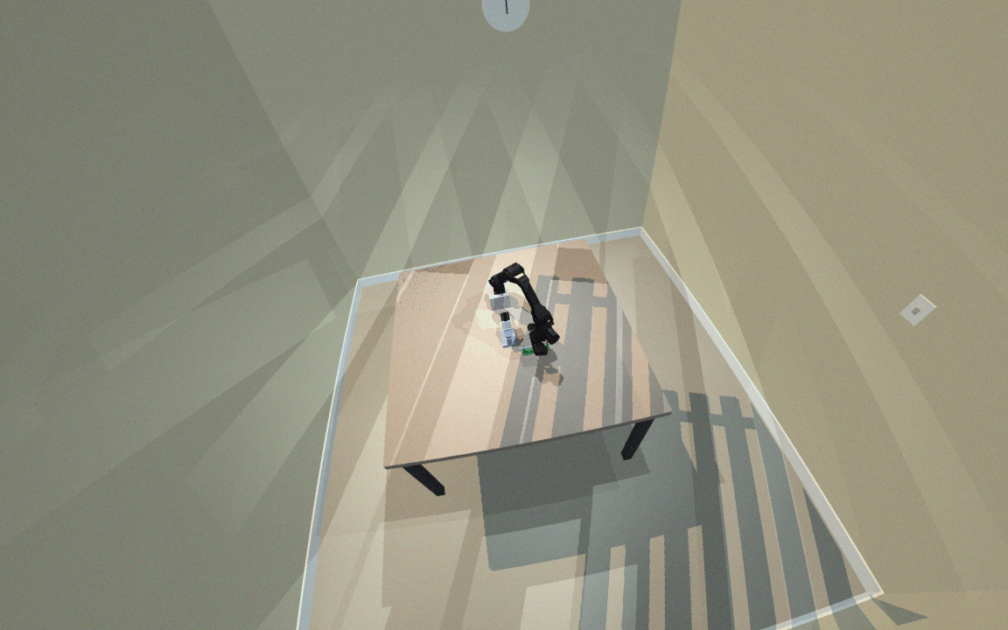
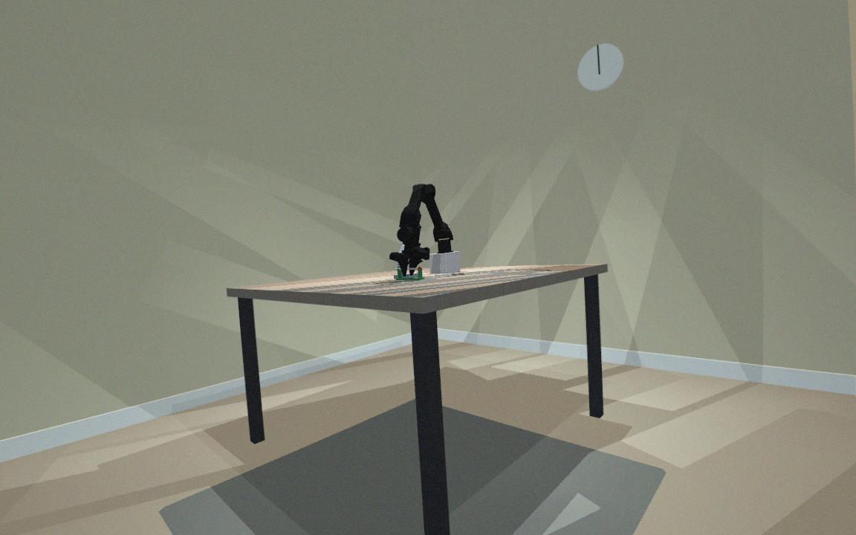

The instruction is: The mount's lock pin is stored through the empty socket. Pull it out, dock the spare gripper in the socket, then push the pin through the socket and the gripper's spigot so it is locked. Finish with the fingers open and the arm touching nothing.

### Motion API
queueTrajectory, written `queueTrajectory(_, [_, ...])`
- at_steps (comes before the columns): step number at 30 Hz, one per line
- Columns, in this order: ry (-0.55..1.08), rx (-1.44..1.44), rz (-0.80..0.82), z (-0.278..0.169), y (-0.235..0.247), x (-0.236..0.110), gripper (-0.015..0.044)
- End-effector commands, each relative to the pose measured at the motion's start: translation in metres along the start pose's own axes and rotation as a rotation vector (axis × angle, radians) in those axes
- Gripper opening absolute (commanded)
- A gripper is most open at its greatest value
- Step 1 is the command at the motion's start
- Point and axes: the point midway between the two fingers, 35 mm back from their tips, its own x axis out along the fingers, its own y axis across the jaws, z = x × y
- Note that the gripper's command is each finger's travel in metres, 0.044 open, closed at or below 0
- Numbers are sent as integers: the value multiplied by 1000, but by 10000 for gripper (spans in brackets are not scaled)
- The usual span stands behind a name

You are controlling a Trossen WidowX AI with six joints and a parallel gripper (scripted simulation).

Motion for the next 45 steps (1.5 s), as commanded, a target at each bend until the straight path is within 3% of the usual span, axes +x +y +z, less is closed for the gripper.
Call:
queueTrajectory(1, [6, -5, 4, 0, 1, 4, 180])
queueTrajectory(4, [6, -5, 4, 0, 1, 4, 180])
queueTrajectory(11, [6, -5, 4, 0, 1, 4, 0])
queueTrajectory(22, [6, -5, 4, -1, 1, -2, 0])
queueTrajectory(38, [5, -5, 4, -17, 1, -63, 0])
queueTrajectory(45, [2, -8, 4, -15, 0, -58, 0])
